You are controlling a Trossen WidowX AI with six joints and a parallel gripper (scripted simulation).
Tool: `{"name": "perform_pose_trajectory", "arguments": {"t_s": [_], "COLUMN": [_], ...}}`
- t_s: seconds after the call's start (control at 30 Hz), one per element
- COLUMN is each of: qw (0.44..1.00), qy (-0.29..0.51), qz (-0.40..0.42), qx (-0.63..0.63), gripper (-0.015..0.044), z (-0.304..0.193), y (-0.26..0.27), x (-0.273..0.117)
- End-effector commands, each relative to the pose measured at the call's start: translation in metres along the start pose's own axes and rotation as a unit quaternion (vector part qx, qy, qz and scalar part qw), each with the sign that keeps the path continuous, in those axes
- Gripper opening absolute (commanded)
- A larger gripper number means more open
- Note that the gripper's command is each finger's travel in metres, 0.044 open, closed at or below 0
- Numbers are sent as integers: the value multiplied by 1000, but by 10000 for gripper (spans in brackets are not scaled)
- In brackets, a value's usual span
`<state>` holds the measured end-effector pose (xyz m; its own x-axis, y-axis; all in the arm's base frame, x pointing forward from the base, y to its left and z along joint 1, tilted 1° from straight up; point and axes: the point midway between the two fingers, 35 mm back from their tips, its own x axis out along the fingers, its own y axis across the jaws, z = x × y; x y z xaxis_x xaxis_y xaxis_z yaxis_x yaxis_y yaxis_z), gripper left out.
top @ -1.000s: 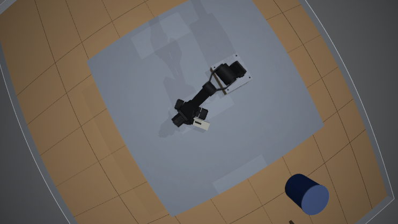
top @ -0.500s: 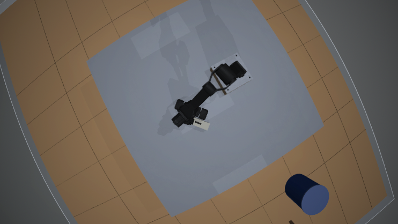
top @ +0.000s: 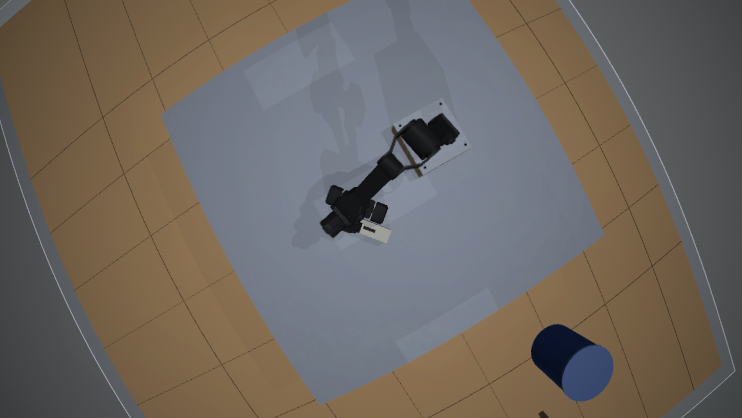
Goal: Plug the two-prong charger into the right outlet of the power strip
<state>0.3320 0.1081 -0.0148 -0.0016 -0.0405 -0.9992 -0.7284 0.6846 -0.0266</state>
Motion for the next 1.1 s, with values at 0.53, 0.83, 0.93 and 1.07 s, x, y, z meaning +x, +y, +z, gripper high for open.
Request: {"name": "perform_pose_trajectory", "arguments": {"t_s": [0.53,0.83,0.93,1.07], "qw": [1000,1000,1000,1000], "qy": [0,0,0,0], "qz": [-2,-2,-2,-2], "qx": [2,2,2,2], "gripper": [0,0,0,0], "z": [2,4,5,6], "y": [-1,-1,-1,-1], "x": [-1,-1,-1,-2]}}
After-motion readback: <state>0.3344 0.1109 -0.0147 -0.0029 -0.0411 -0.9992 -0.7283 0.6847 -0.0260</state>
